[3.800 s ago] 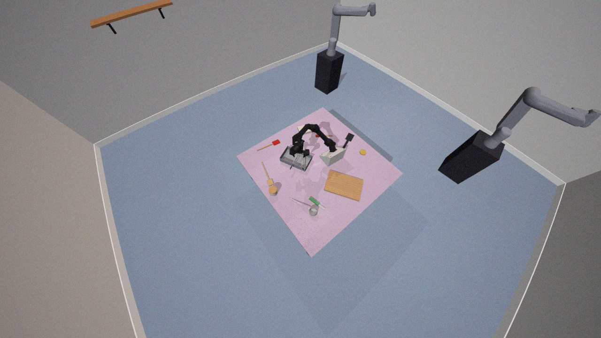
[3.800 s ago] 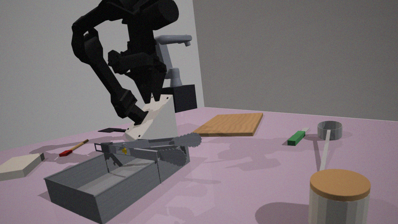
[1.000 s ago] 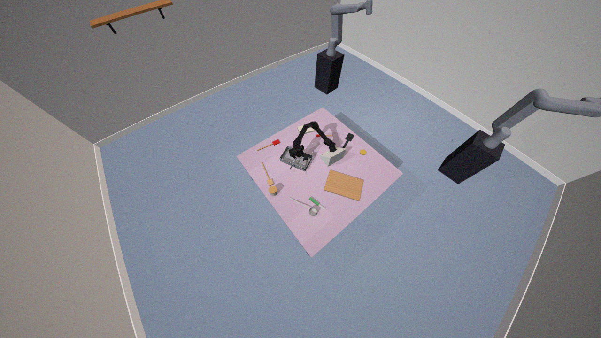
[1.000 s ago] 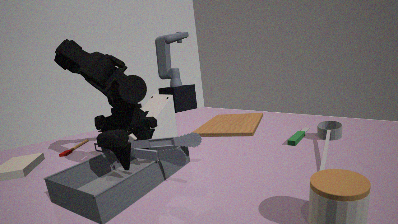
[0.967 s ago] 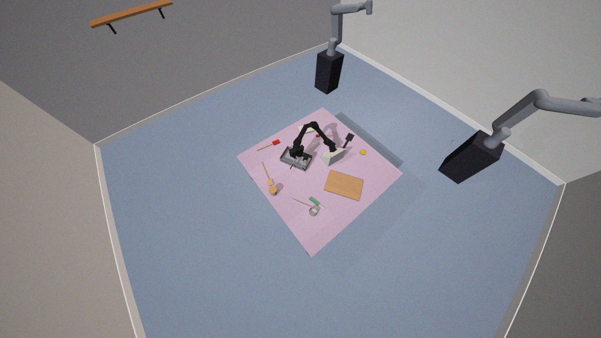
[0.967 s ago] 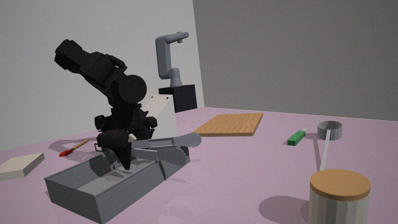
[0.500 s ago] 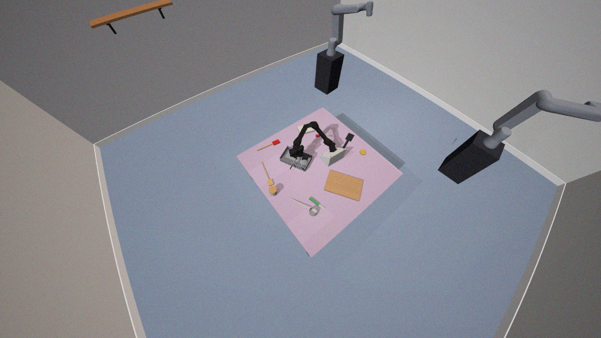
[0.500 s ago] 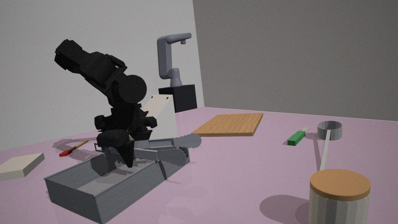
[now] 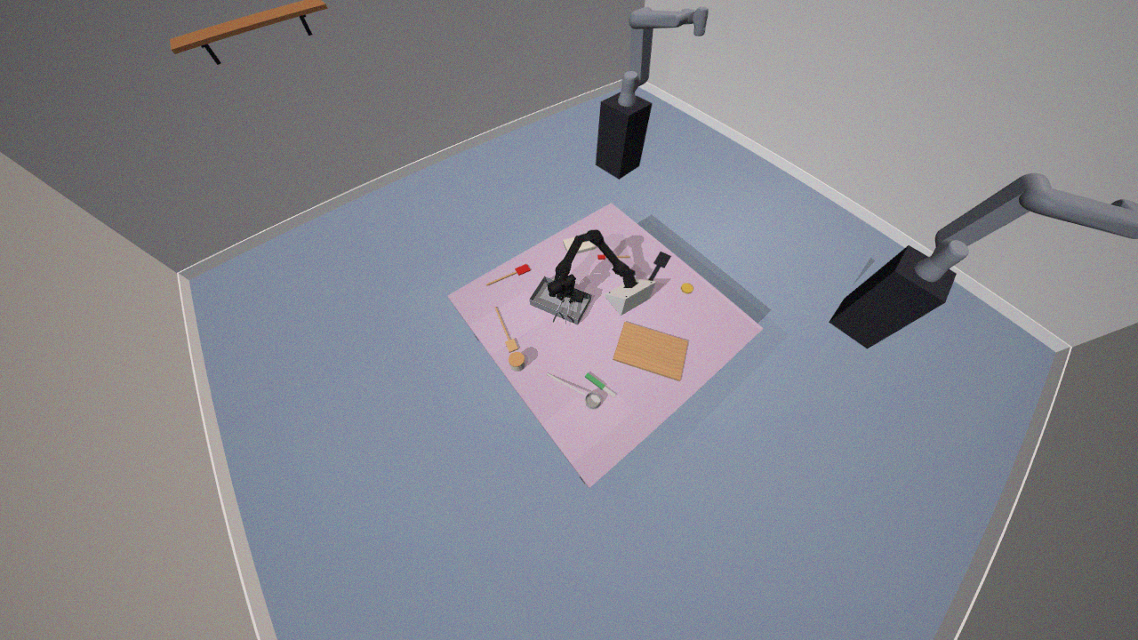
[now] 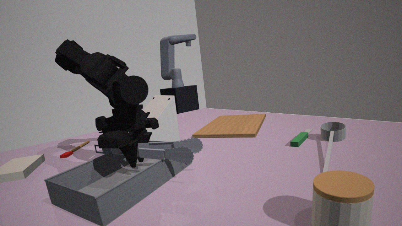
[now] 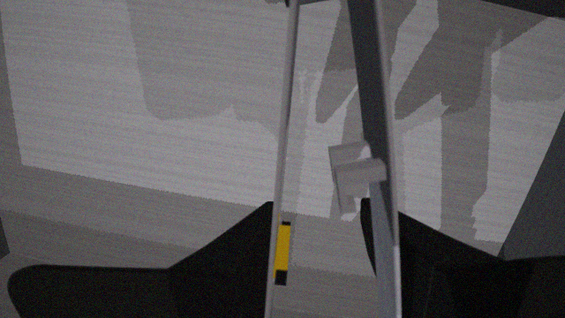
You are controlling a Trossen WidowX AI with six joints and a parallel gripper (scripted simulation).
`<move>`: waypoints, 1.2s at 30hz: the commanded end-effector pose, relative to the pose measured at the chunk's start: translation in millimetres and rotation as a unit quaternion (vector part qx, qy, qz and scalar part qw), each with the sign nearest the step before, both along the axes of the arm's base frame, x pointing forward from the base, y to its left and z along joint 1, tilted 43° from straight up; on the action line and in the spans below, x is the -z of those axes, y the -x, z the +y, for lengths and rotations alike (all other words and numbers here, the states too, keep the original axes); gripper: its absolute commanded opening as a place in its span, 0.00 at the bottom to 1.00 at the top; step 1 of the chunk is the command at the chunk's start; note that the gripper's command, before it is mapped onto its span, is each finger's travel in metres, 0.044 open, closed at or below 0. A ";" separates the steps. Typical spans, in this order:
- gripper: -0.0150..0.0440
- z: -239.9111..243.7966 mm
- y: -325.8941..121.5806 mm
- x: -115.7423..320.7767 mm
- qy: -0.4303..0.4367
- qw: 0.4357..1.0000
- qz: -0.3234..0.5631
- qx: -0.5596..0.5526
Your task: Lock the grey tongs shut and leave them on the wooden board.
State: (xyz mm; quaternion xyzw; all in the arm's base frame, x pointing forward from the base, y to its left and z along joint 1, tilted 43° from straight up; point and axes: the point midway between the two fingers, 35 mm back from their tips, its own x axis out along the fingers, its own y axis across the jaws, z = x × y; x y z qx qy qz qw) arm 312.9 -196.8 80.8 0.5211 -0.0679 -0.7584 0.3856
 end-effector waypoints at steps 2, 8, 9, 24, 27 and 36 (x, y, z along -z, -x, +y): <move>0.47 0.1 -0.5 -0.2 0.000 1.000 -0.002 0.000; 0.40 0.1 -0.5 -0.2 0.000 1.000 -0.002 0.000; 0.39 0.1 -0.5 -0.2 0.000 1.000 -0.002 0.000; 0.06 0.1 -0.5 -0.2 0.000 1.000 -0.002 0.000; 0.00 0.1 -0.5 -0.2 0.000 1.000 -0.002 0.000; 0.00 38.2 -17.3 -41.6 -0.004 1.000 0.000 -0.001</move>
